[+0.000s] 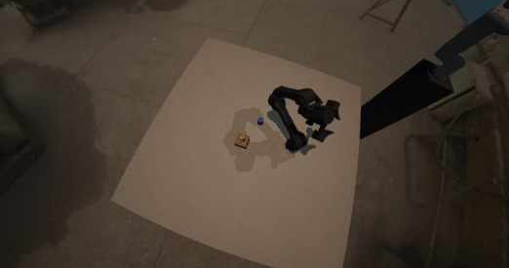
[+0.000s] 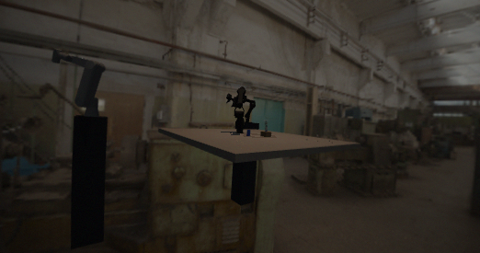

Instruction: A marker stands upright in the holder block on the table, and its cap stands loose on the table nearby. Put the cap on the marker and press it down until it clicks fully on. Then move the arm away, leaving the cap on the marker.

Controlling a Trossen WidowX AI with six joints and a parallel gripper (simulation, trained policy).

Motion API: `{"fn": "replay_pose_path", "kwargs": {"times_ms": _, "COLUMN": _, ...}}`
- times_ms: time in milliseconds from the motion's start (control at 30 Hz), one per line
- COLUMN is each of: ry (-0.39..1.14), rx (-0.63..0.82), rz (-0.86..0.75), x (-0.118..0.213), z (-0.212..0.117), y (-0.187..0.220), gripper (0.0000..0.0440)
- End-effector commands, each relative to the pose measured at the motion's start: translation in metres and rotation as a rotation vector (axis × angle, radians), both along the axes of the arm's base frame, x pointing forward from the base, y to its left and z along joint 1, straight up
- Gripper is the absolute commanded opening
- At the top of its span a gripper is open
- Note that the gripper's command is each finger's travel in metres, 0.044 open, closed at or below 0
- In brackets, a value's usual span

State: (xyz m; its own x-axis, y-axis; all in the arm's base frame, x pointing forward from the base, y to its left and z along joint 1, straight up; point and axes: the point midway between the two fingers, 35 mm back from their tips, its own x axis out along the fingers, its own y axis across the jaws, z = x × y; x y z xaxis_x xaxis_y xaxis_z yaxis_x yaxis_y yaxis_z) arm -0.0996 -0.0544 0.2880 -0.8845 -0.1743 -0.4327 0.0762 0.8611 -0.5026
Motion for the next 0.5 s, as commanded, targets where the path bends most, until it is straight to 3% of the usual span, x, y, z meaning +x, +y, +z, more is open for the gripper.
{"fn": "replay_pose_path", "kwargs": {"times_ms": 0, "ry": -0.027, "rx": -0.002, "rz": -0.03, "x": -0.003, "z": -0.004, "y": 0.006, "gripper": 0.0311}}
{"fn": "replay_pose_path", "kwargs": {"times_ms": 467, "ry": -0.119, "rx": -0.02, "rz": -0.165, "x": -0.014, "z": -0.014, "y": 0.032, "gripper": 0.0311}}
